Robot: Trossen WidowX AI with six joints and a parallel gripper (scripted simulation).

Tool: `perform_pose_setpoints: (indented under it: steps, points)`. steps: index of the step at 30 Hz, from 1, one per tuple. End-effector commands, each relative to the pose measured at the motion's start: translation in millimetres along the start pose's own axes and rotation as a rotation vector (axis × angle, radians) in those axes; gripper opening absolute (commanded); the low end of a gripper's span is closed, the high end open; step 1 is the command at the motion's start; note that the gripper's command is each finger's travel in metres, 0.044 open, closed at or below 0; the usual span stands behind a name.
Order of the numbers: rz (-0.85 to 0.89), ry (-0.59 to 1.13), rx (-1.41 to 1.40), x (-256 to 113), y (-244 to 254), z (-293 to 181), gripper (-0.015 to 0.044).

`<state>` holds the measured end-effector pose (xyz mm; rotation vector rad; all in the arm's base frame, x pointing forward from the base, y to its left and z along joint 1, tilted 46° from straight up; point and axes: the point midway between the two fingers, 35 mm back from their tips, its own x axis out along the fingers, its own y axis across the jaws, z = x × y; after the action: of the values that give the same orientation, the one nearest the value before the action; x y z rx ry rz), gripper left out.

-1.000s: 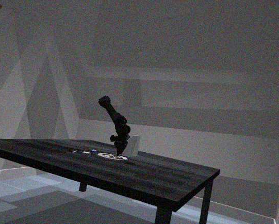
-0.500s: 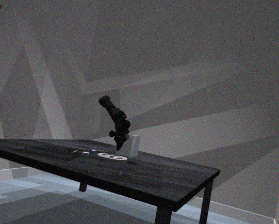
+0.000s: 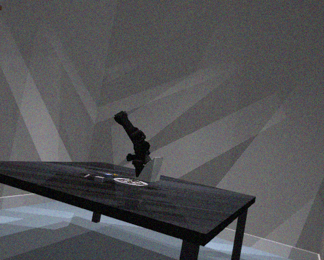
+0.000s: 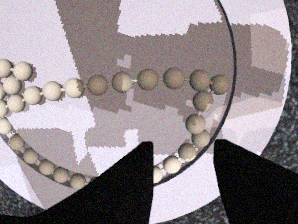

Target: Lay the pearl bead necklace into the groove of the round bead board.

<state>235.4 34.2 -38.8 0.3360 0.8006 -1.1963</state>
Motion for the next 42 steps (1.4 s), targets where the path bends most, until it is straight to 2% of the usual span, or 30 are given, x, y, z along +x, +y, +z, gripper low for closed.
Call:
perform_pose_setpoints:
  steps: [1, 19, 24, 42]
  points:
    - [-0.012, -0.007, -0.009, 8, -4, 1, 0.0120]
    - [-0.021, -0.011, -0.015, 27, -7, 2, 0.0120]
    - [-0.016, -0.005, -0.008, 25, -5, 1, 0.0000]
    - [-0.016, -0.005, -0.008, 25, -5, 1, 0.0000]
